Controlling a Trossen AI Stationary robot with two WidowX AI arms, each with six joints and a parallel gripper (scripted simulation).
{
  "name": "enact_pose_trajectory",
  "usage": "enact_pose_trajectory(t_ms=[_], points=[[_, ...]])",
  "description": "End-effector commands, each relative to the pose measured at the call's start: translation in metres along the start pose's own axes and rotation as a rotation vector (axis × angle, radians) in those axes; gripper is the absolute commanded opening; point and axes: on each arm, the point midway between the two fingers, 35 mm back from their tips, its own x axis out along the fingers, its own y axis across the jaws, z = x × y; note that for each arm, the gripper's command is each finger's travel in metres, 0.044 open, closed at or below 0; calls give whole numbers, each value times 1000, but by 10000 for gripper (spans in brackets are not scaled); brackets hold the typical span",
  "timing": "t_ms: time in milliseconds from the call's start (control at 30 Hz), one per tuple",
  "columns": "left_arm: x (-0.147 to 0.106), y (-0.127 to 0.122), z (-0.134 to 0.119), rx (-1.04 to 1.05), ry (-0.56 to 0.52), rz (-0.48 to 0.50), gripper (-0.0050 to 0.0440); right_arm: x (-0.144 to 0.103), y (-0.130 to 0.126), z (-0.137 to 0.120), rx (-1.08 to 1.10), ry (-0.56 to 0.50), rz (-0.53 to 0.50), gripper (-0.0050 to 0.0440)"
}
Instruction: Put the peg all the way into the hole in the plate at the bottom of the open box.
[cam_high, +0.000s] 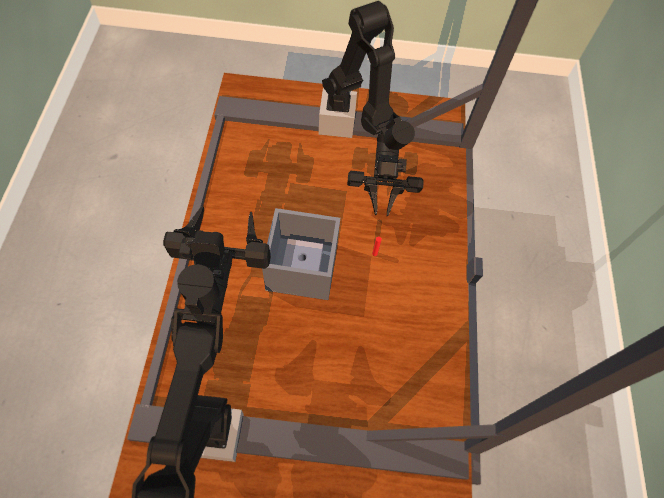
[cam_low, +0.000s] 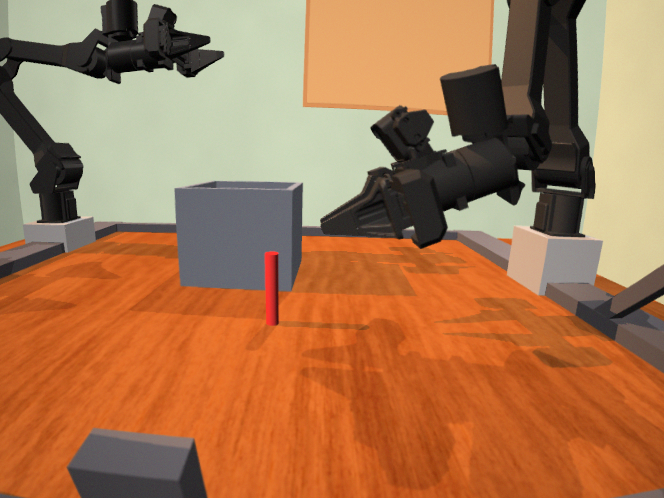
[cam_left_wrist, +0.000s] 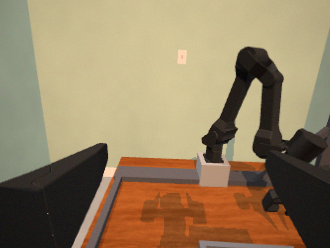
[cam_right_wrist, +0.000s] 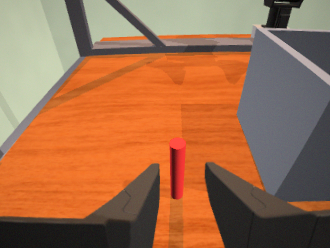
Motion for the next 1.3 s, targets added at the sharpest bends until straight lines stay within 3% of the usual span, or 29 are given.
enact_pose_trajectory(t_ms=[0, 167, 267, 433, 567, 700, 733, 933, 1267], points=[[-2, 1, 4, 5, -11, 1, 440, -8, 4, 29, 15, -17, 9, 126], [-2, 1, 4, 5, -11, 1, 440, -15, 4, 47, 12, -11, 8, 126], [-2, 1, 4, 5, -11, 1, 440, -12, 4, 39, 11, -9, 7, 126], [-2, 1, 4, 5, -11, 1, 440, -25, 4, 73, 19, -19, 8, 126], [-2, 1, 4, 5, -11, 1, 440, -20, -1, 44, -4, 17, -1, 126], [-2, 1, 4, 5, -11, 1, 440, -20, 1, 52, 2, 5, 2, 126], [-2, 0, 3, 5, -9, 1, 440, -21, -1, 71, 27, -36, 6, 126], [-1, 0, 1, 6, -5, 3, 440, -23, -14, 97, 45, -70, 16, 126], [1, -1, 0, 6, -2, 3, 440, -54, -72, 187, 69, -225, 34, 126]])
